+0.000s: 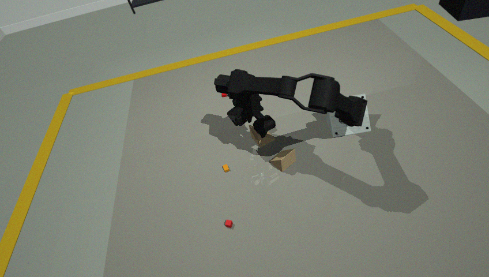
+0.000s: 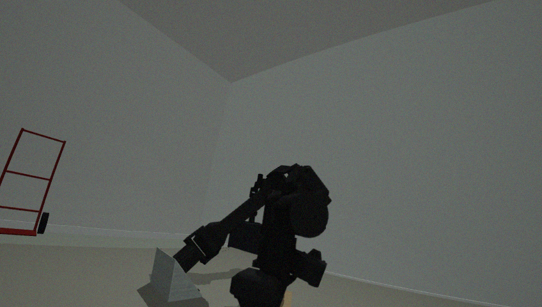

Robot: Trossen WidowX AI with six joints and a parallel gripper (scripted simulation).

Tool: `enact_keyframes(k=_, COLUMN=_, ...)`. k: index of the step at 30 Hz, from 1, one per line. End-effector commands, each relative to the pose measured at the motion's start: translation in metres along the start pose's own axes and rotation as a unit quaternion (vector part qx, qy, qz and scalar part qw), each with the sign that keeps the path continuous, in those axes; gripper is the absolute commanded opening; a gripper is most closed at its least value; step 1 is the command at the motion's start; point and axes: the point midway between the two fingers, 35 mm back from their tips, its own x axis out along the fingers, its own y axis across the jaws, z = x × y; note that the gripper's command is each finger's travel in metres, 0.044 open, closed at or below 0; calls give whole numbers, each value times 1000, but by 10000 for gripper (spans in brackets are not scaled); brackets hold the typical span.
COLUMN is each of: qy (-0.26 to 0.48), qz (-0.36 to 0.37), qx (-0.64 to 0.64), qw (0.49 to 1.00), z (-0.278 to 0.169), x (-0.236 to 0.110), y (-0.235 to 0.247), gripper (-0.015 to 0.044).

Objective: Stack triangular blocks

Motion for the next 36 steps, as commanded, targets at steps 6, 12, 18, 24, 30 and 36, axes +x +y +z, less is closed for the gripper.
enact_keyframes(k=6, qy=0, qz=4, qx=3, qw=1000, z=-2, x=17, y=1, gripper=440)
enact_keyframes(k=12, qy=0, qz=5, qx=3, qw=1000, z=-4, x=27, y=2, gripper=440)
enact_keyframes(k=18, qy=0, qz=5, qx=3, qw=1000, z=-5, x=36, y=3, gripper=440)
enact_keyframes(k=24, qy=0, qz=6, qx=3, qw=1000, z=-7, x=46, y=4, gripper=440)
enact_keyframes(k=30, qy=0, qz=7, qx=3, qw=1000, z=-9, x=51, y=5, gripper=414)
enact_keyframes(k=36, qy=0, qz=7, qx=3, qw=1000, z=-9, x=51, y=5, gripper=295)
